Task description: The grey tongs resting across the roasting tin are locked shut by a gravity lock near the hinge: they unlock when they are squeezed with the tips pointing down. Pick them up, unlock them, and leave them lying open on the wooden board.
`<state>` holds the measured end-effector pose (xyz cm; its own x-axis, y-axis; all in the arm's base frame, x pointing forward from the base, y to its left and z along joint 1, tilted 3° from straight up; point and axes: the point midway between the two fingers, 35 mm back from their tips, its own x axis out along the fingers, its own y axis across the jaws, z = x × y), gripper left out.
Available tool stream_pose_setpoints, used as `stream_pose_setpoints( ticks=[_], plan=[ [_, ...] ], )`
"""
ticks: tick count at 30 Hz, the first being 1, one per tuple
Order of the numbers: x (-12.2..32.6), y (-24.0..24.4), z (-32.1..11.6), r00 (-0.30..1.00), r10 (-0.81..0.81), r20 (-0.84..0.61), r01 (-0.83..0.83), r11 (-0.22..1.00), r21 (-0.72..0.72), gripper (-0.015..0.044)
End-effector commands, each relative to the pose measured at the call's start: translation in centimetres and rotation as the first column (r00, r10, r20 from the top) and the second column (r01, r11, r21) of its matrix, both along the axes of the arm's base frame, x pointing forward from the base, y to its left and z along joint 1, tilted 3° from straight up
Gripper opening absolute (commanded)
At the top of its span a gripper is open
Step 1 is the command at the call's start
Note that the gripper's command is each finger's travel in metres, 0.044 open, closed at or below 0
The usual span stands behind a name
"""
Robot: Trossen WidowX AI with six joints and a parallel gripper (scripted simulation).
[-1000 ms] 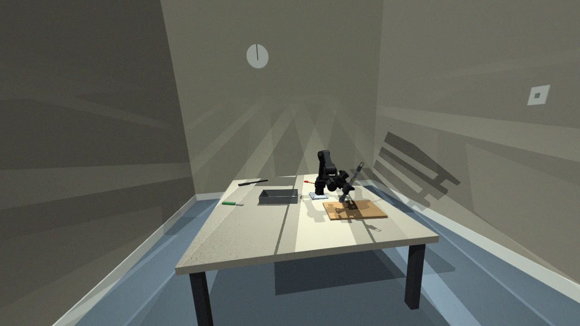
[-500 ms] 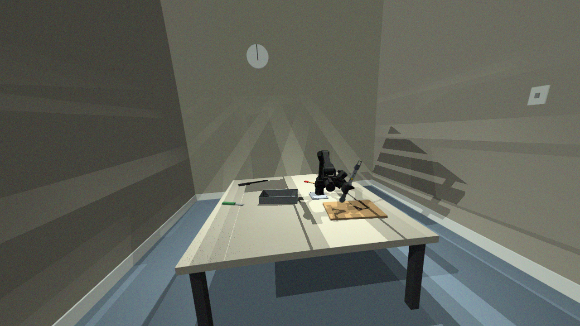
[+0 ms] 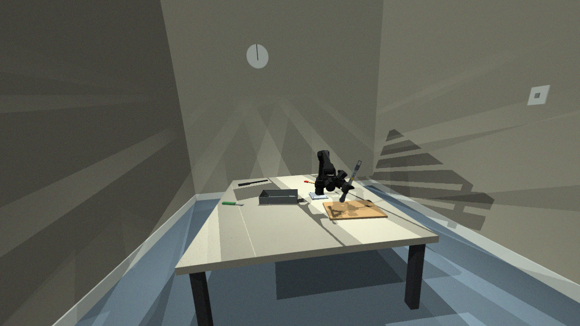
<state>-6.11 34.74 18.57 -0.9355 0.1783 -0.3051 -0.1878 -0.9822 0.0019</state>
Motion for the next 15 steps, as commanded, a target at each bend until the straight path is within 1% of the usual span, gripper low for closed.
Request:
stream_pose_setpoints(
  ticks=[1,9,12,15],
  plan=[
    [0.0,0.0,0.3,1.0,-0.001,-0.009,0.001,1.0,0.012,-0.015],
    [-0.1,0.0,0.2,1.0,0.001,-0.004,-0.001,1.0,0.009,-0.015],
    [-0.5,0.0,0.0,0.999,0.022,0.042,-0.021,1.0,-0.018,-0.015],
    [-1.2,-0.1,-0.5,0.99,0.058,0.128,-0.05,0.996,-0.068,-0.015]
  ],
)
